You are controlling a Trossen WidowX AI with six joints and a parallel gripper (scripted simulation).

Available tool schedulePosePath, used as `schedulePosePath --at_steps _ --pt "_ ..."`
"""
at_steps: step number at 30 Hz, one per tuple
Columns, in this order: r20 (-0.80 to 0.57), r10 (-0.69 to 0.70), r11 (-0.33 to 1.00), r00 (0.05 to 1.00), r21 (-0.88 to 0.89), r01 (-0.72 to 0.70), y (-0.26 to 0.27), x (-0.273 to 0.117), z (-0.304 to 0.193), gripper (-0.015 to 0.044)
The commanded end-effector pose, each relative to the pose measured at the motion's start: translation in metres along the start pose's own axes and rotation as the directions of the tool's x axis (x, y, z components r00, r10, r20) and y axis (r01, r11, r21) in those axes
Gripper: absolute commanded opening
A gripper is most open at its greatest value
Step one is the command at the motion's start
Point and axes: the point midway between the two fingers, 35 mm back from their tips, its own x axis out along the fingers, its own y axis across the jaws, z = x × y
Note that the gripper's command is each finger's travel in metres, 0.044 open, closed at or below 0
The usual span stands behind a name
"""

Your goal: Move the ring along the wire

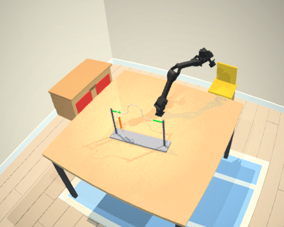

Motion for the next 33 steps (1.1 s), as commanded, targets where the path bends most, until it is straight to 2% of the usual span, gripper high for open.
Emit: schedulePosePath --at_steps 1,9,16,24,33 --pt "-0.002 -0.001 1.0 1.0 0.0 0.001 0.0 0.0 -0.001 0.0374" --pt "-0.099 -0.059 0.998 0.993 0.009 0.06 -0.025 0.009 -0.036 0.0164" --pt "-0.094 -0.11 0.994 0.989 0.008 0.111 -0.054 0.002 -0.028 0.016" --pt "0.004 -0.195 0.981 0.981 0.003 0.194 -0.104 -0.027 0.024 0.016" --pt "0.19 -0.356 0.933 0.915 0.012 0.36 -0.191 -0.107 0.112 0.016"
